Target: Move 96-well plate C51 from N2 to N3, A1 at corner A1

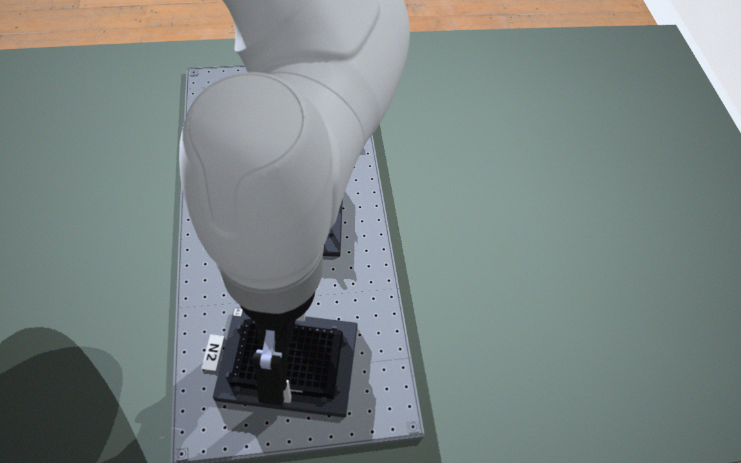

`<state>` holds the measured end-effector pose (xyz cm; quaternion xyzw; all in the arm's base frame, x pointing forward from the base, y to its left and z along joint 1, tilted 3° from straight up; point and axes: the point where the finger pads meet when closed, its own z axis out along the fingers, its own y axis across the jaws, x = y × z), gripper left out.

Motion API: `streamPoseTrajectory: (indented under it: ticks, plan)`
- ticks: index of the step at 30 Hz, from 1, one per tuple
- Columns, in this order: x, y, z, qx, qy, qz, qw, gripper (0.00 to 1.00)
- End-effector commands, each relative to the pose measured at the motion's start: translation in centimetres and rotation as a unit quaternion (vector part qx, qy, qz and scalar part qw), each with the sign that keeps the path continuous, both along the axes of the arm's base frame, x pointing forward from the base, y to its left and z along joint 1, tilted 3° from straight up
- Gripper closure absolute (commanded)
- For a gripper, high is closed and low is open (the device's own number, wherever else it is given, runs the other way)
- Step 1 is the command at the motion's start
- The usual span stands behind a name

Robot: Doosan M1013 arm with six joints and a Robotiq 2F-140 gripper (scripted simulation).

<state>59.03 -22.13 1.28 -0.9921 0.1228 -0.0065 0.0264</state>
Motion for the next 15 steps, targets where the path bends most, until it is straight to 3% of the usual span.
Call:
streamPoseTrajectory:
  ticks: [1, 15]
  plan:
    - [0.0, 0.01, -0.07, 0.0, 0.0, 0.0, 1.0, 0.34]
    - [0.01, 0.02, -0.38, 0.0, 0.0, 0.0, 1.0, 0.34]
